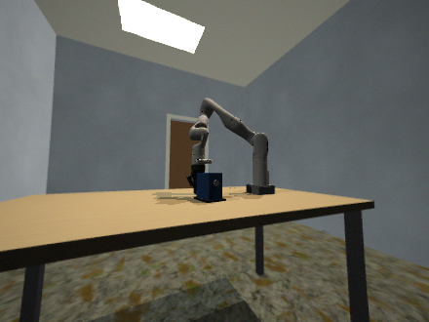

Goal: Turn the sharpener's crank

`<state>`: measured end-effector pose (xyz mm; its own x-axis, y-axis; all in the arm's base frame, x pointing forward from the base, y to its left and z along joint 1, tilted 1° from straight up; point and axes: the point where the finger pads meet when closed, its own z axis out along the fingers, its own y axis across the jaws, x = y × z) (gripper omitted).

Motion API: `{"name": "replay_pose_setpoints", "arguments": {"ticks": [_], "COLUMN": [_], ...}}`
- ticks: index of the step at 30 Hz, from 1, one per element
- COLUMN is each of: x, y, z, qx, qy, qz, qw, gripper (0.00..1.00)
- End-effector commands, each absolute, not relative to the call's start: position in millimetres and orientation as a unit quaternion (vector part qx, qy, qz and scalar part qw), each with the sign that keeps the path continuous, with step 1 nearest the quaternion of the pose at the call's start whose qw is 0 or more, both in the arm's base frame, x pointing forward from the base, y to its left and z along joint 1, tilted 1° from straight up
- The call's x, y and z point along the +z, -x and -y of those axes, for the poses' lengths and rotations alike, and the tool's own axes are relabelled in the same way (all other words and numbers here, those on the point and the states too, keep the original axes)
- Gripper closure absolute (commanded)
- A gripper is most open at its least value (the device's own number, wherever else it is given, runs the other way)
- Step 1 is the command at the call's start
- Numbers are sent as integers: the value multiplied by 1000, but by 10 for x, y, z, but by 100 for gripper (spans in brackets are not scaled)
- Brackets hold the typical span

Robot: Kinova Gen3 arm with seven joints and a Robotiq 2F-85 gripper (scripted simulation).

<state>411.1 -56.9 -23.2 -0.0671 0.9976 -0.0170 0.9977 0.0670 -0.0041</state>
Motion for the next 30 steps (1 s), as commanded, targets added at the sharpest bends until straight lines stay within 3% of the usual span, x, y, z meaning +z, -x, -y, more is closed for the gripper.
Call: {"name": "replay_pose_setpoints", "arguments": {"ticks": [1,30], "x": [-230,-227], "y": [-4109,-4079], "z": [569,571], "qx": [-8,-8], "qy": [-683,-683], "qz": [-730,-730], "qw": [5,5], "gripper": [100,100]}}
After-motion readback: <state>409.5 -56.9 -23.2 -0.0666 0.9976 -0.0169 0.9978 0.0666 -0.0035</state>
